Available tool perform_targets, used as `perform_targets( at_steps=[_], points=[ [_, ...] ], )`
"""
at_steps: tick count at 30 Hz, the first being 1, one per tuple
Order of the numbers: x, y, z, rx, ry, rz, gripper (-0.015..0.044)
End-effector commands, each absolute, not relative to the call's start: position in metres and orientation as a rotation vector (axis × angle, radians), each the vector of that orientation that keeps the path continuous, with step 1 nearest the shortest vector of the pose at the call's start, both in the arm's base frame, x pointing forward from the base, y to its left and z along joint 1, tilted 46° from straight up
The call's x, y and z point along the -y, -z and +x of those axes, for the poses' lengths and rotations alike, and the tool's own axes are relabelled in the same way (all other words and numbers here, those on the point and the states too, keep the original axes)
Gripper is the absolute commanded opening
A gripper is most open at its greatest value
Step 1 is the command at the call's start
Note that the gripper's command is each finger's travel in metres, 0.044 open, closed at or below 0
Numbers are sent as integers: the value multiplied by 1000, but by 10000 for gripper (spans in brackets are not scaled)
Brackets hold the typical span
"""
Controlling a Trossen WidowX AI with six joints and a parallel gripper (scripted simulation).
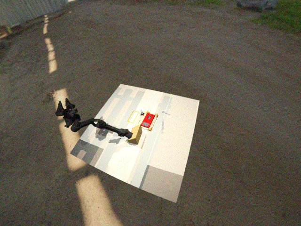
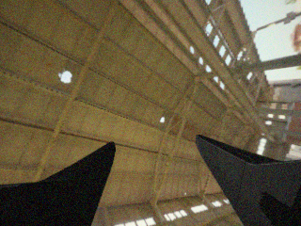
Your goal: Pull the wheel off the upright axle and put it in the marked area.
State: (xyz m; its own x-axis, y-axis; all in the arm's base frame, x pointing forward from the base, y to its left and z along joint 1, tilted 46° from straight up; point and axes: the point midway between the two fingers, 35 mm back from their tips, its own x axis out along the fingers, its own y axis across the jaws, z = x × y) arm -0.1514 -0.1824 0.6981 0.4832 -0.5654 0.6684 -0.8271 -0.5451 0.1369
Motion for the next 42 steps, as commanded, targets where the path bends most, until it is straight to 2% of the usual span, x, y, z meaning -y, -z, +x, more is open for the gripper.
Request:
perform_targets(
  at_steps=[1,4,10,21,32,42],
  points=[
    [184,-698,-152,1155,-801,2293,374],
    [202,-697,-162,1151,-932,2369,300],
    [255,-686,-181,1131,-1267,2560,300],
    [361,-645,-171,1057,-1852,2892,300],
    [465,-576,-110,996,-2375,3203,300],
    [517,-519,-30,966,-2637,3455,300]
  ],
)
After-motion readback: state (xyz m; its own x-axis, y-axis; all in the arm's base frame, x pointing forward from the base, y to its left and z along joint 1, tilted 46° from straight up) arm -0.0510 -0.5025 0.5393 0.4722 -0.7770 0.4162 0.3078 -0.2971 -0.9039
